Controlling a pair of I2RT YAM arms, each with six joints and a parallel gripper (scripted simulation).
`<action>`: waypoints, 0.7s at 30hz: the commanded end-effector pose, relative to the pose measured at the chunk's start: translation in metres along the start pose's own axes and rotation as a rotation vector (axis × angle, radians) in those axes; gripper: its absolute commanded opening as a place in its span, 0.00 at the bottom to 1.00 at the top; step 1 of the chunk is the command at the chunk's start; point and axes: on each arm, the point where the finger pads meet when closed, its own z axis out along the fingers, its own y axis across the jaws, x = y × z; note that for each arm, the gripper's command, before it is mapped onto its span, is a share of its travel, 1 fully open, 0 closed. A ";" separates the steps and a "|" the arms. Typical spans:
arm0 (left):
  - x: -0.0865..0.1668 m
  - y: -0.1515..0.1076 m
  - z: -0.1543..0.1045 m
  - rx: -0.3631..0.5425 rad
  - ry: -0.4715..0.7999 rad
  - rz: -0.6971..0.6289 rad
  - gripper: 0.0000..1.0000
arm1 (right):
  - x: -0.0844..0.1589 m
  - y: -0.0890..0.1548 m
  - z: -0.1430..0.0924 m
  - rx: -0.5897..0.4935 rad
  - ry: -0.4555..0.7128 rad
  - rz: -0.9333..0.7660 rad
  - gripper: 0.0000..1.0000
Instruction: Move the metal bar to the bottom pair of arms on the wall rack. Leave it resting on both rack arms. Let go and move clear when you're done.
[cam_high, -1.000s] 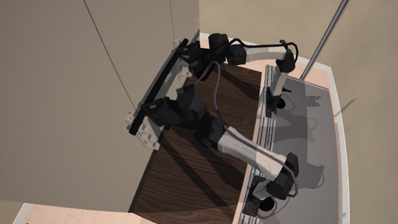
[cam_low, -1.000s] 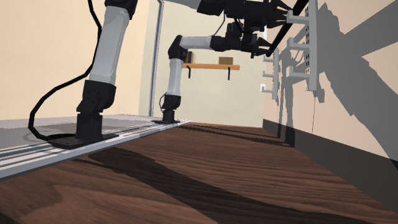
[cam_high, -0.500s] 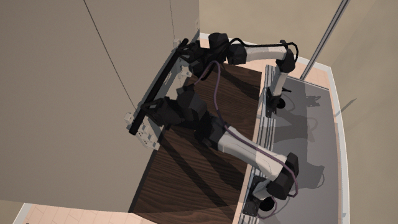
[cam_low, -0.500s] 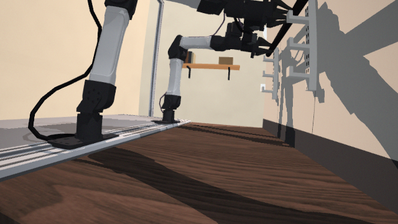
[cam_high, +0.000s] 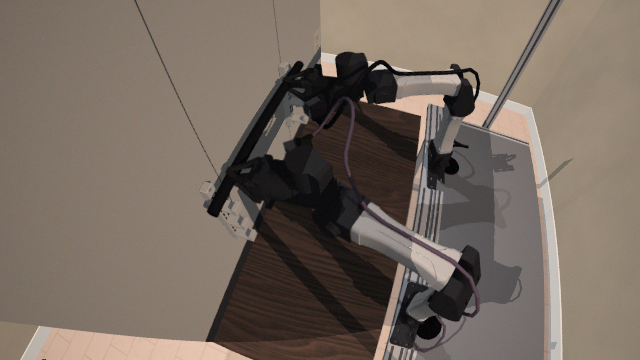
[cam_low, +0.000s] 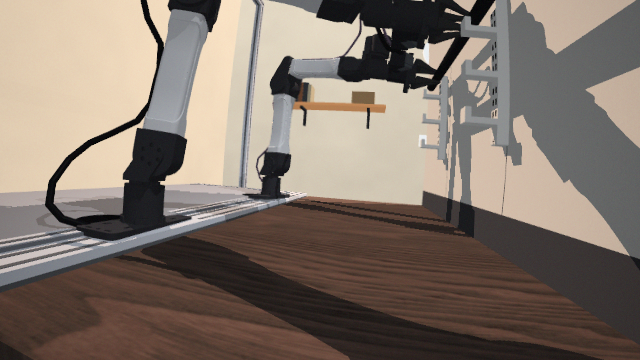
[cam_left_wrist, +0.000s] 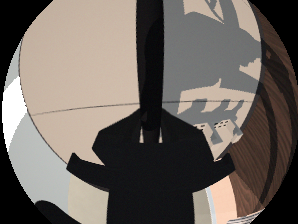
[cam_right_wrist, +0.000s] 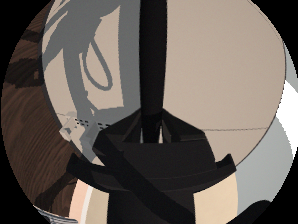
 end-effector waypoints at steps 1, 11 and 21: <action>-0.009 0.041 -0.007 -0.109 -0.022 -0.004 0.00 | -0.002 -0.037 -0.003 0.100 -0.016 0.012 0.00; -0.009 0.040 -0.016 -0.109 -0.022 -0.004 0.00 | -0.002 -0.037 -0.012 0.100 -0.016 0.012 0.00; -0.009 0.039 -0.023 -0.109 -0.022 -0.004 0.00 | -0.001 -0.036 -0.019 0.100 -0.016 0.012 0.00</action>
